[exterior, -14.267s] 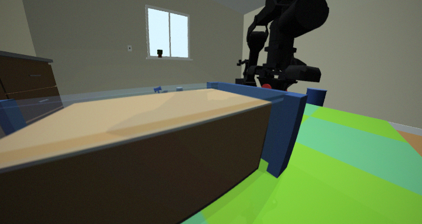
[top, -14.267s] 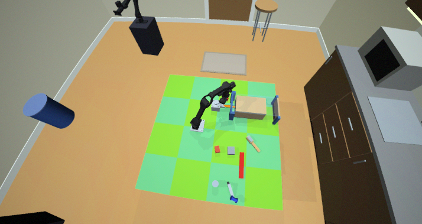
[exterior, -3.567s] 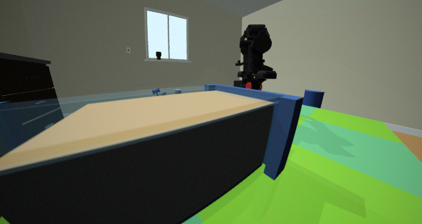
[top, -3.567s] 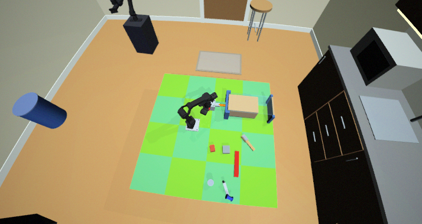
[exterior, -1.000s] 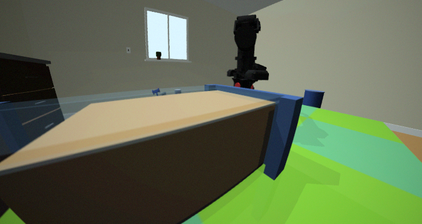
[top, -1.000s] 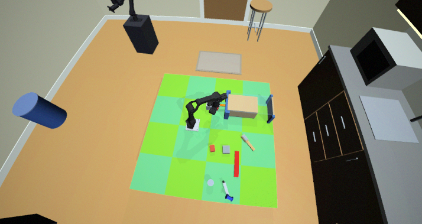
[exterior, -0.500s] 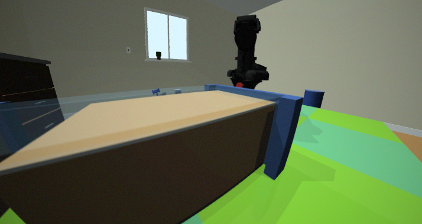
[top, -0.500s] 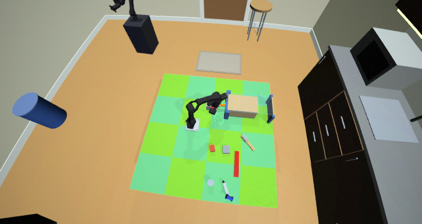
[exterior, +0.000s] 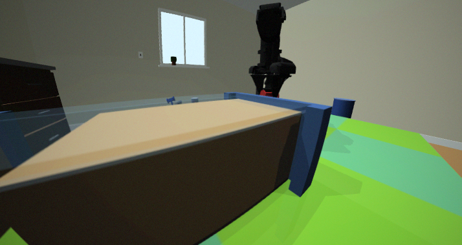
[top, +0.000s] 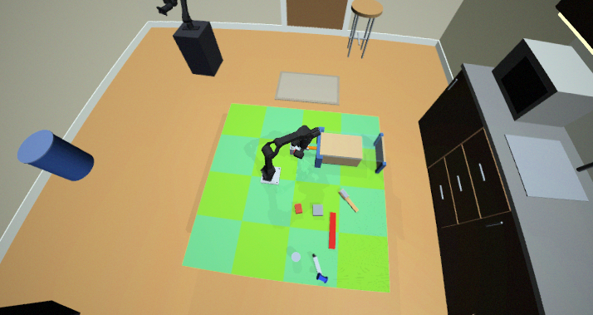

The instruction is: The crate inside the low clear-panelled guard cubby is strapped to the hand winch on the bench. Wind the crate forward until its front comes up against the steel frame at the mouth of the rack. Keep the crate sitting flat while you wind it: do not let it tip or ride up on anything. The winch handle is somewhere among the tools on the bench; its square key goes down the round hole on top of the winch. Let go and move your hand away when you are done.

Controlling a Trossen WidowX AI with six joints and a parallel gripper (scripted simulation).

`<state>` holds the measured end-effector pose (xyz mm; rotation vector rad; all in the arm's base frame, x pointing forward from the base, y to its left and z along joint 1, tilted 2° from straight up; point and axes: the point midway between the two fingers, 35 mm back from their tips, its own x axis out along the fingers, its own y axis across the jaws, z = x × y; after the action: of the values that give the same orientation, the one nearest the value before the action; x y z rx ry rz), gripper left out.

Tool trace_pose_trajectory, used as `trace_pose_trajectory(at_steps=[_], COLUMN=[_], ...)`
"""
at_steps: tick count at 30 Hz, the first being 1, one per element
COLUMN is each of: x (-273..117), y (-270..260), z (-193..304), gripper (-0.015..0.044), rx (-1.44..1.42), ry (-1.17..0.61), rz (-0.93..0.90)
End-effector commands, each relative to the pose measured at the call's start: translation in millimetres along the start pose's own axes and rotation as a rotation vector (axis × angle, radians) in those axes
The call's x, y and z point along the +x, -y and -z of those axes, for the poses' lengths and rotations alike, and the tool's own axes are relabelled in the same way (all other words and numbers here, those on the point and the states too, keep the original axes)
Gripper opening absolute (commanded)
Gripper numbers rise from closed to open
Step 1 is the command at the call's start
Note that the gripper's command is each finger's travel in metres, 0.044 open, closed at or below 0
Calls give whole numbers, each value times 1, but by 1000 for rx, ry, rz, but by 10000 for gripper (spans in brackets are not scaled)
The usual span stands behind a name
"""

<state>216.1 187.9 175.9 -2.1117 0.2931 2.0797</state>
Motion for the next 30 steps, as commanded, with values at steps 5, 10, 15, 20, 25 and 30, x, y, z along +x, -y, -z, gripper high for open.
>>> trace_pose_trajectory(at_steps=[5, 10, 15, 20, 25, 30], x=[-27, -32, -64, -92, -92, -92], y=[-2, -4, -22, -43, -43, -43], z=[-1, -3, -15, -30, -30, -30], gripper=[440, 440, 440, 440, 440, 440], rx=[3, 3, 3, 2, 2, 2], ry=[-3, -13, -78, -142, -142, -142], rz=[4, 19, 119, 219, 219, 219])
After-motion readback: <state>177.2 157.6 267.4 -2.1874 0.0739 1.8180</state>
